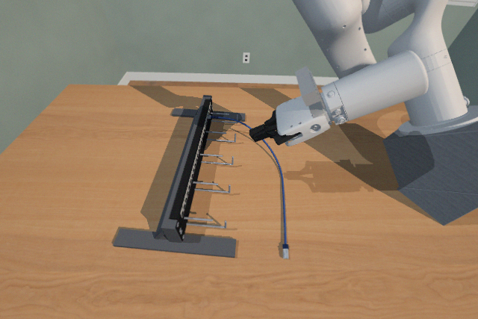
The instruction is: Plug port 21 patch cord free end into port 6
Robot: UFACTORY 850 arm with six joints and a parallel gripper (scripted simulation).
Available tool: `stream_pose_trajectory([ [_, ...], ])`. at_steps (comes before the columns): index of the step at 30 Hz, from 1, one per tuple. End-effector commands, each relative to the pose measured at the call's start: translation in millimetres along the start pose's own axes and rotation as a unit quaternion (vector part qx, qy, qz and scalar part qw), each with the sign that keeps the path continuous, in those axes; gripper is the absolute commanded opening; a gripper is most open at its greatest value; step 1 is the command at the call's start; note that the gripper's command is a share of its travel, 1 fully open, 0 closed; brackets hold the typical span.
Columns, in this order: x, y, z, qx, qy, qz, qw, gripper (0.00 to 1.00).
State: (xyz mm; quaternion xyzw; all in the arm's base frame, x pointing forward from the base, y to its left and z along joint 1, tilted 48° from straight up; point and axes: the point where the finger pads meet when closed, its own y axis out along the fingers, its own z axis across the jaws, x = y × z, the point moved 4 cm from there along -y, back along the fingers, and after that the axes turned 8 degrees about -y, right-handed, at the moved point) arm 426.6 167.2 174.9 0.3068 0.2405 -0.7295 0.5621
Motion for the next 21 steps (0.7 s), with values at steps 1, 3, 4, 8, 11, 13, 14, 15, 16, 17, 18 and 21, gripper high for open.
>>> stream_pose_trajectory([
  [1,0,0,7,0.0,0.0,0.0,1.0,0.0],
  [3,1,0,14,0.0,0.0,0.001,1.0,0.0],
  [4,2,0,18,0.0,0.0,0.0,1.0,0.0],
  [8,3,0,27,0.0,0.0,0.0,1.0,0.0],
  [11,5,0,42,0.0,0.0,0.0,1.0,0.0],
  [13,7,0,53,0.0,0.0,0.0,1.0,0.0],
  [14,8,0,58,0.0,0.0,0.0,1.0,0.0],
  [15,8,0,63,0.0,0.0,0.0,1.0,0.0],
  [16,9,0,68,0.0,0.0,0.0,1.0,0.0],
  [17,10,0,72,0.0,0.0,0.0,1.0,0.0],
  [18,10,0,76,0.0,0.0,0.0,1.0,0.0],
  [21,12,0,86,0.0,0.0,0.0,1.0,0.0],
])
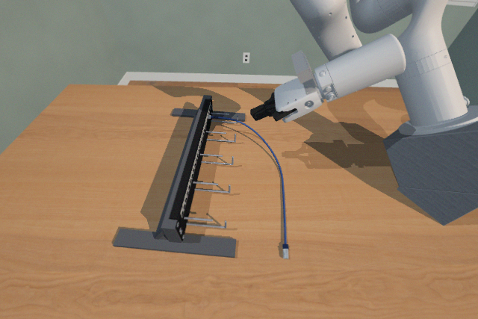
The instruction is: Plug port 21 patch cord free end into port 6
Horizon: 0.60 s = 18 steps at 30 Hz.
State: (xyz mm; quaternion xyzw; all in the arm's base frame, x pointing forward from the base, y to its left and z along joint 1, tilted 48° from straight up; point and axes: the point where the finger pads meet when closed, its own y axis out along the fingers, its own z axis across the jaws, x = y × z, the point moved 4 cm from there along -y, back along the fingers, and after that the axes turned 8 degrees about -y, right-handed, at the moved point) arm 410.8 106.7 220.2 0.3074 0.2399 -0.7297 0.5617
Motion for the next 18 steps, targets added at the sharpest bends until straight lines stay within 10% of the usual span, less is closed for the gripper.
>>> stream_pose_trajectory([
  [1,1.0,0.2,12.5,-0.001,0.0,0.001,1.0,0.0],
  [18,2.0,4.6,19.5,-0.001,0.0,0.001,1.0,0.0],
])
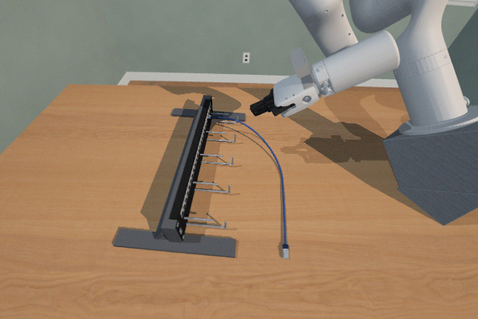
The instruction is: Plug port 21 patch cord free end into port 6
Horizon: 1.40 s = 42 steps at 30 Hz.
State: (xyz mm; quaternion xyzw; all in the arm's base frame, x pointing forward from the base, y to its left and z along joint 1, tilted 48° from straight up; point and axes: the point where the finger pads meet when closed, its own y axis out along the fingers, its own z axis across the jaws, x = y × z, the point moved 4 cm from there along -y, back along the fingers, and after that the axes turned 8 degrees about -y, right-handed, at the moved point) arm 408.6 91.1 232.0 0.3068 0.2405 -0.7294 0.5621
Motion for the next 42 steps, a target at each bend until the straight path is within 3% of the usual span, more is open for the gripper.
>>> stream_pose_trajectory([
  [1,0,3,0,0.0,0.0,0.0,1.0,0.0],
  [17,0,48,0,0.0,0.0,0.0,1.0,0.0],
  [42,0,56,0,0.0,0.0,0.0,1.0,0.0],
])
